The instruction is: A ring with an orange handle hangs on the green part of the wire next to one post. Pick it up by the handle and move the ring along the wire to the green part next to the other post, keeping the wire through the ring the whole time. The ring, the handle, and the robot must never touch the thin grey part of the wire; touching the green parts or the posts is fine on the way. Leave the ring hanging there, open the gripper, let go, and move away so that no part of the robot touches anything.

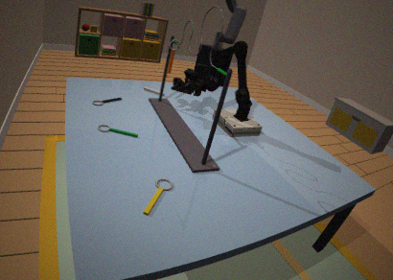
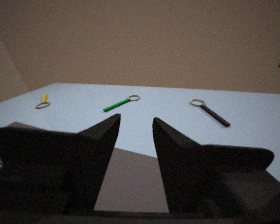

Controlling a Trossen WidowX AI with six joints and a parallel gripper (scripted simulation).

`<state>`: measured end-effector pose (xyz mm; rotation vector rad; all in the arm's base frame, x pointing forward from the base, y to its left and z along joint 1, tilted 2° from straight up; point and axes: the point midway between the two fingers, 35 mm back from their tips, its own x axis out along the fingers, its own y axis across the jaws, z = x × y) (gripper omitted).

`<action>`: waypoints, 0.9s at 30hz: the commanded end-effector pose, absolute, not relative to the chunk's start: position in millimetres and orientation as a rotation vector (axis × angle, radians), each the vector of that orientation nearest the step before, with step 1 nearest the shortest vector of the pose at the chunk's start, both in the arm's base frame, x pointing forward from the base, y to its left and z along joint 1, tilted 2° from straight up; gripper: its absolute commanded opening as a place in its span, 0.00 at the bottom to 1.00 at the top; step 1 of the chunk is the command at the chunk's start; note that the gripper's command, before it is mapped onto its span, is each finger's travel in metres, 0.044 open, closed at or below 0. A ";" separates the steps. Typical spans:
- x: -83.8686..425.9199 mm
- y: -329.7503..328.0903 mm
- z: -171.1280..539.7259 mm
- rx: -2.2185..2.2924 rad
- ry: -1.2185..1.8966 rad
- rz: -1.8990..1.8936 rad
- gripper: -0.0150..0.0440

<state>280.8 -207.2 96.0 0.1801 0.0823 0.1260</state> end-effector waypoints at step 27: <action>215.9 -281.5 154.0 0.007 -0.028 -0.225 0.53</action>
